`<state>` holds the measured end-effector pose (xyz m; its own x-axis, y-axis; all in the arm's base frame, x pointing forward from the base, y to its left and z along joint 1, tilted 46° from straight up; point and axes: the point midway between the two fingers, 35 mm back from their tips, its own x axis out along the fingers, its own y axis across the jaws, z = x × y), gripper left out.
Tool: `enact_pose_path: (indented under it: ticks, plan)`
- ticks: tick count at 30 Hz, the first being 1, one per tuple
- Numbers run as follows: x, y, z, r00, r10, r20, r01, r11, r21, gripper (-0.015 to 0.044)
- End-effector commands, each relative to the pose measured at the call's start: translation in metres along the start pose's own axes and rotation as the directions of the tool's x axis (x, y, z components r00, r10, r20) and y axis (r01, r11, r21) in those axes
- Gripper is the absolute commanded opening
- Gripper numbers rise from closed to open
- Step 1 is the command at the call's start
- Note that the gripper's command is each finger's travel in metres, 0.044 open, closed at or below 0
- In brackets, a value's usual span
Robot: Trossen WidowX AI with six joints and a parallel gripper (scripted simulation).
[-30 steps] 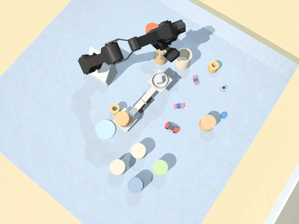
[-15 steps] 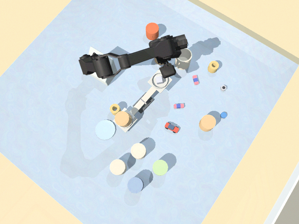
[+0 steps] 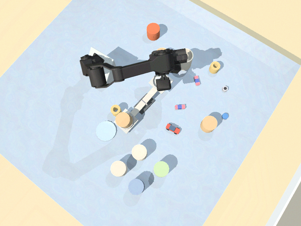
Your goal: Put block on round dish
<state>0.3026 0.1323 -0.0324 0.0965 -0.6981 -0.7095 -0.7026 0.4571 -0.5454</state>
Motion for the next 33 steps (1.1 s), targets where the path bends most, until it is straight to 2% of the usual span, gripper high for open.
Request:
enact_pose_path:
  ticks: [1,26,29,33]
  plan:
    - [0.007,-0.001,-0.002,1.000,-0.007,-0.005,0.007,1.000,-0.006,0.0260]
    - [0.044,-0.001,-0.002,1.000,-0.008,-0.006,0.008,1.000,-0.006,0.0260]
    - [0.044,-0.001,-0.002,1.000,-0.008,-0.006,0.008,1.000,-0.006,0.0181]
    - [0.044,-0.001,-0.002,1.000,-0.008,-0.006,0.008,1.000,-0.006,0.0155]
